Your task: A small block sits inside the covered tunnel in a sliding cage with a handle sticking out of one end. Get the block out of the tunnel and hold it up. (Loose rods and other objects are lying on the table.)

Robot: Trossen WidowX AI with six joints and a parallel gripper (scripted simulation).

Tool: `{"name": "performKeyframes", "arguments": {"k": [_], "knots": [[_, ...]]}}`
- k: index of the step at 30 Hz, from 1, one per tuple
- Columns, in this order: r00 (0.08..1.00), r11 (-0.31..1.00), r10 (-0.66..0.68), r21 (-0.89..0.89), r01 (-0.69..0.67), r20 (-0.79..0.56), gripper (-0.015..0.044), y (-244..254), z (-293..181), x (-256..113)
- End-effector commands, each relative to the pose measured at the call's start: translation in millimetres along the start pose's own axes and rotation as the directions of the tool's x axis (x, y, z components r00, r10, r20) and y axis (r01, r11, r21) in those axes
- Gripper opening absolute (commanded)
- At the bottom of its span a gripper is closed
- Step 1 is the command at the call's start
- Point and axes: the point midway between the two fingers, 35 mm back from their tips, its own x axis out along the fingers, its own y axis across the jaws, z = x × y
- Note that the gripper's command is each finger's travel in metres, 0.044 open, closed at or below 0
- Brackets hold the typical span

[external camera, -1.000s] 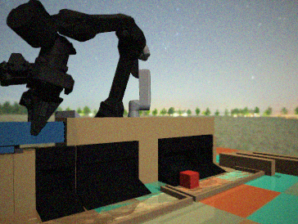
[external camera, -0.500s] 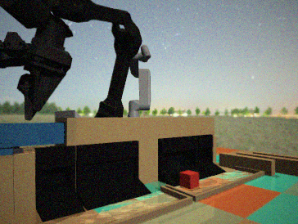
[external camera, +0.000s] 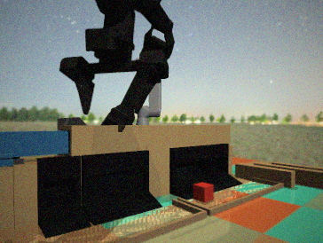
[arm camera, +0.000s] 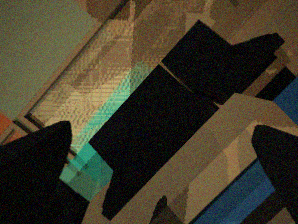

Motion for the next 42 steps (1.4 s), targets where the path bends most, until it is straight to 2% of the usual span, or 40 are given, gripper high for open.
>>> {"name": "performKeyframes", "arguments": {"k": [1,7,10,20,42], "knots": [[0.997,0.950,0.010,-0.311,-0.035,-0.079,0.0440,62.1,-35.7,-0.8],[0.979,0.741,0.005,-0.657,-0.139,-0.203,0.0440,134.5,-99.5,0.9],[0.971,0.655,-0.002,-0.734,-0.181,-0.240,0.0440,153.2,-121.5,0.9],[0.971,0.652,-0.002,-0.736,-0.181,-0.241,0.0440,154.0,-122.2,3.6],[0.972,0.652,-0.004,-0.737,-0.177,-0.236,0.0440,157.5,-125.8,39.2]]}}
